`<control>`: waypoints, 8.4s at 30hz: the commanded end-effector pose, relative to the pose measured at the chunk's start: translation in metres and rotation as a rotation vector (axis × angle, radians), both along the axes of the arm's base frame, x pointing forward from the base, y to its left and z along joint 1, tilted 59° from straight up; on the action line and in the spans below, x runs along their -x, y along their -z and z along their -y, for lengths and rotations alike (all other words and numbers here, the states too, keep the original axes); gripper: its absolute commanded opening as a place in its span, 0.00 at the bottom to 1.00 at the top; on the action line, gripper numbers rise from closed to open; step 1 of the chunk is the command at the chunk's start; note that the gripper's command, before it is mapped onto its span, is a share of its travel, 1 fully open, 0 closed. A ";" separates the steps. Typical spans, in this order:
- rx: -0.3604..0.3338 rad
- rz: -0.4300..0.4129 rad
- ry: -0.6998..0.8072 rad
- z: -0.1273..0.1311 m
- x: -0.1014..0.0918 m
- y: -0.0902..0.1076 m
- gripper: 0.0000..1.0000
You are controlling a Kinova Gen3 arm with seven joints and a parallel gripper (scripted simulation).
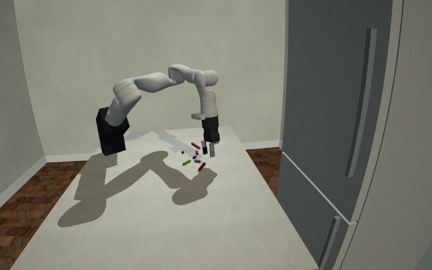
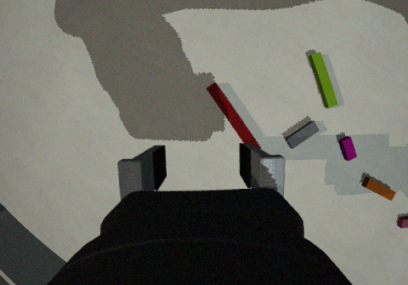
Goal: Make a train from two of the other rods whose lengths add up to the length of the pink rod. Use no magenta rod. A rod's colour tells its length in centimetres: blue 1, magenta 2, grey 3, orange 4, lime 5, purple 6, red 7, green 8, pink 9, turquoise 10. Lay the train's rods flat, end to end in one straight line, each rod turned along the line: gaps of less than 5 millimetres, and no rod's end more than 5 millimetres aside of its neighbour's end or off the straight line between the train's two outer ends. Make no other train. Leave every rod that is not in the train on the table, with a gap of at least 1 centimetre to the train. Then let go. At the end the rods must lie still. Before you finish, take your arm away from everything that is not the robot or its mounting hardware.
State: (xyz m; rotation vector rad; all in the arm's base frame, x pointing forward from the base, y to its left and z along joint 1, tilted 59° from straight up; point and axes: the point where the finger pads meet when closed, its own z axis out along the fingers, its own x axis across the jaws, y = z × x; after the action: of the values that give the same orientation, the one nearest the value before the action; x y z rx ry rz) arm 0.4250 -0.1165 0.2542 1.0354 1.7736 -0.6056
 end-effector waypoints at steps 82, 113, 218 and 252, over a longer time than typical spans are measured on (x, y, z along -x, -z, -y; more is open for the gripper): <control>0.806 2.401 0.878 0.101 0.633 -0.428 1.00; 1.902 2.905 0.411 -0.215 0.808 -0.351 1.00; 2.878 -1.150 -2.326 -0.482 0.159 0.155 1.00; 1.876 -2.329 -1.806 -0.188 0.019 0.181 1.00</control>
State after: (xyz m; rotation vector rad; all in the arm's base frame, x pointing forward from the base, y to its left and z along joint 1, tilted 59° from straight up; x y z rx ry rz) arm 0.3985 0.1005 0.0772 2.4707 -0.7305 1.0379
